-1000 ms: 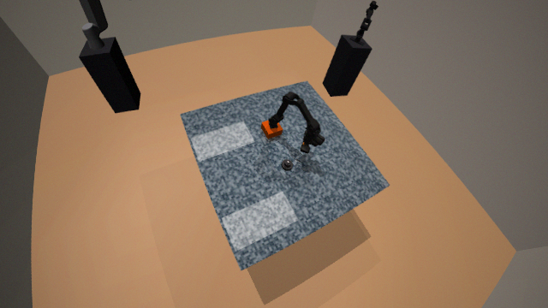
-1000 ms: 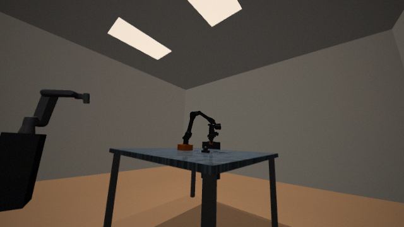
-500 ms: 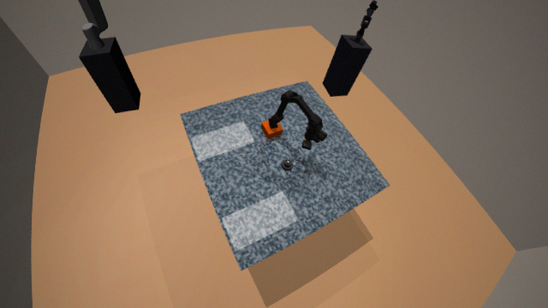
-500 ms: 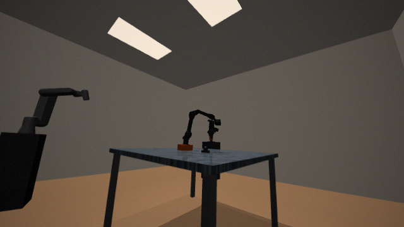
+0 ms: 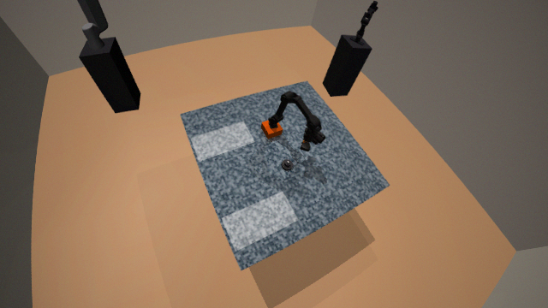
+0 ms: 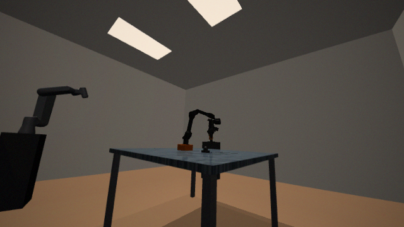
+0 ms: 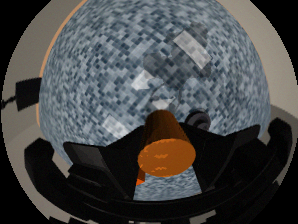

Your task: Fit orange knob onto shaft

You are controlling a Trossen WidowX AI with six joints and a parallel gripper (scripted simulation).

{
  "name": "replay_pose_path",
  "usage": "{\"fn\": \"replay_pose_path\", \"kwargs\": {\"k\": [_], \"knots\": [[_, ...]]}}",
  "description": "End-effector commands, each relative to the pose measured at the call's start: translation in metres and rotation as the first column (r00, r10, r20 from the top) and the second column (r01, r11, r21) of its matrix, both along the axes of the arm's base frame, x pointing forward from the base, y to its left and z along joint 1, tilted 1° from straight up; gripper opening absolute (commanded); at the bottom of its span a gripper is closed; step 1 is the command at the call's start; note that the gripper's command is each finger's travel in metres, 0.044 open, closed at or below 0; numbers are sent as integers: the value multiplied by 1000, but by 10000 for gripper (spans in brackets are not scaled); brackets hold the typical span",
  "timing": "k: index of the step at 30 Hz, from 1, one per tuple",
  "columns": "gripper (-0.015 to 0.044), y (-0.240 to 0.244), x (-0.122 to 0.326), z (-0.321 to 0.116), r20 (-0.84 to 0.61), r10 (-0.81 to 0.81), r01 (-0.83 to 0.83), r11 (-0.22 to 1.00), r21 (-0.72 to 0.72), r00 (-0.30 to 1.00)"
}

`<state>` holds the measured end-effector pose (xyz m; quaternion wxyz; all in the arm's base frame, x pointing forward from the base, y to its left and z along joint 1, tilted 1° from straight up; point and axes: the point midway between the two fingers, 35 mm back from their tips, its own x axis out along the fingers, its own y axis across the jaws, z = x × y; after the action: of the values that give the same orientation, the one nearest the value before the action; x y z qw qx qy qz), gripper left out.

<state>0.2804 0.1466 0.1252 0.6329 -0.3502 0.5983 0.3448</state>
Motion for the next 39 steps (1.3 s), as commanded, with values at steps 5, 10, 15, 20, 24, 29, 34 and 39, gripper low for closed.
{"fn": "replay_pose_path", "kwargs": {"k": [5,10,15,20,24,29,34,39], "knots": [[0,-17,15,-6,4,1,-1,1000,3,1000],[0,-29,24,-10,5,1,-1,1000,2,1000],[0,-41,32,-15,6,1,-1,1000,0,1000],[0,-55,39,-20,6,1,-1,1000,-1,1000],[0,-66,45,-23,7,1,-1,1000,-3,1000],[0,-80,51,-28,8,1,-1,1000,-4,1000],[0,-94,57,-33,8,1,-1,1000,-6,1000],[0,-109,61,-38,9,1,-1,1000,-7,1000]]}}
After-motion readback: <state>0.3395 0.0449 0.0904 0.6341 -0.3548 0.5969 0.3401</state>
